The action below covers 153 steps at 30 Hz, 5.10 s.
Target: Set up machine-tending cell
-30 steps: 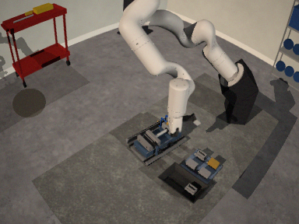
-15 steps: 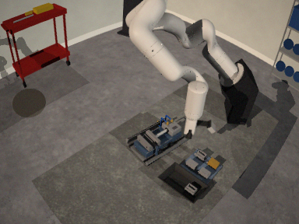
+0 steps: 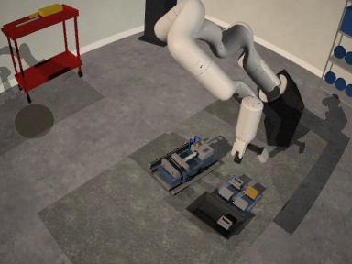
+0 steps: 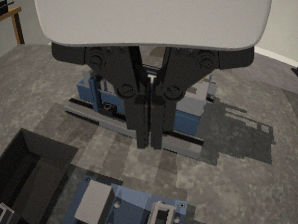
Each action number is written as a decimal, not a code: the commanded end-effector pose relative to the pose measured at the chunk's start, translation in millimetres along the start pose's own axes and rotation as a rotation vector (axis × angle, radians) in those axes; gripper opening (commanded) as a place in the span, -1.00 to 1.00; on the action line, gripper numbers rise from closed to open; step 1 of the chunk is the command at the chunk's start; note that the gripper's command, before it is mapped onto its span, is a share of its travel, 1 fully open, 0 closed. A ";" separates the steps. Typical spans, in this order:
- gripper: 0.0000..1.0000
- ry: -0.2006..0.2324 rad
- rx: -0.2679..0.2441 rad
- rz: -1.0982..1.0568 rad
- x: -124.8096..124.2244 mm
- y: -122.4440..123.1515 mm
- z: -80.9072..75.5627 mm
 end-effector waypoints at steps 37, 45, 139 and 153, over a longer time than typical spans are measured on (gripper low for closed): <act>0.37 0.040 -0.013 0.191 -22.4 -29.0 -0.1; 0.37 0.040 -0.013 0.191 -22.4 -29.0 -0.1; 0.37 0.040 -0.012 0.191 -17.2 -28.4 136.1; 0.37 0.040 -0.012 0.191 -17.0 -28.4 140.3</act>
Point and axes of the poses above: the point where the finger pads meet when closed, its own z axis out along the fingers, its own x axis across the jaws, y = z × x, the point moved 5 cm from there along -z, back along the fingers, and after that the axes turned 2 degrees about -z, right-handed, at the moved point
